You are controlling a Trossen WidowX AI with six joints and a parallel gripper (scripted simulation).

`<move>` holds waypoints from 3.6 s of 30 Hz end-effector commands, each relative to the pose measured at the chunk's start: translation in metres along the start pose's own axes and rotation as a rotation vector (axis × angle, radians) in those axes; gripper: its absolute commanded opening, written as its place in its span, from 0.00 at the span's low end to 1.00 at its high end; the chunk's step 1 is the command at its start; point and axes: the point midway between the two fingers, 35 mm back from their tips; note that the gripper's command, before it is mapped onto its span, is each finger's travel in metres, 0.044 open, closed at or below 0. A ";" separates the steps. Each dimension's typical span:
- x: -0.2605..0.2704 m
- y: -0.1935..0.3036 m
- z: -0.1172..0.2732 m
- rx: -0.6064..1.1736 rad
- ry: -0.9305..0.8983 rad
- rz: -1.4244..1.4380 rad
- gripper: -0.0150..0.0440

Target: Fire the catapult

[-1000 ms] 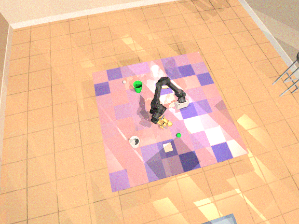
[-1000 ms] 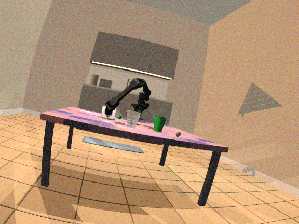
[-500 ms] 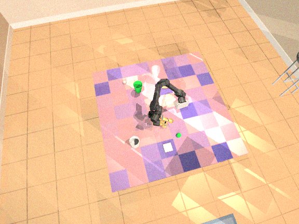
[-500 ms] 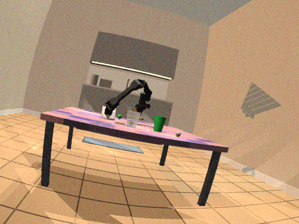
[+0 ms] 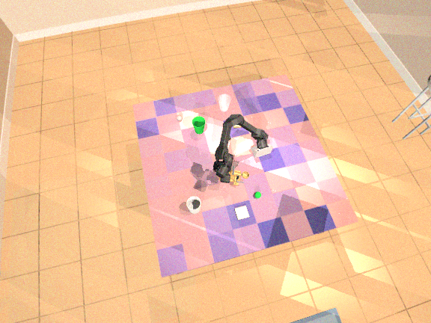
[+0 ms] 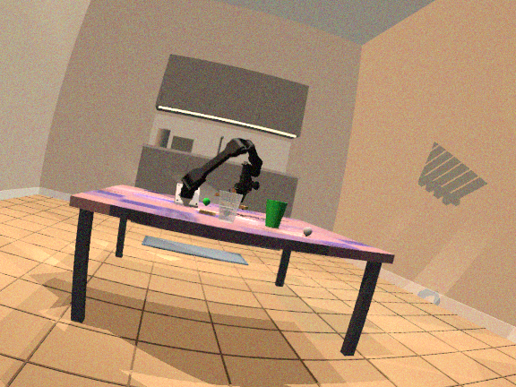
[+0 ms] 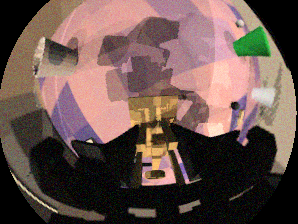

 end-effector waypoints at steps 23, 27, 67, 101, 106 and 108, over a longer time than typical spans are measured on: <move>0.001 0.000 -0.029 -0.001 0.000 0.000 0.25; 0.001 0.000 -0.029 -0.001 0.000 0.000 0.39; 0.000 0.001 0.018 -0.004 -0.006 0.007 1.00; 0.000 0.001 -0.030 -0.005 -0.005 0.007 1.00; 0.000 0.001 -0.035 -0.005 -0.004 0.006 1.00; 0.000 0.001 -0.032 -0.002 -0.006 0.003 0.96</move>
Point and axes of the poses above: the point midway between the two fingers, 35 mm back from their tips, its own z axis back along the fingers, its own x axis across the jaws, y = z × x, and after that the axes turned 6 degrees about -z, right-handed
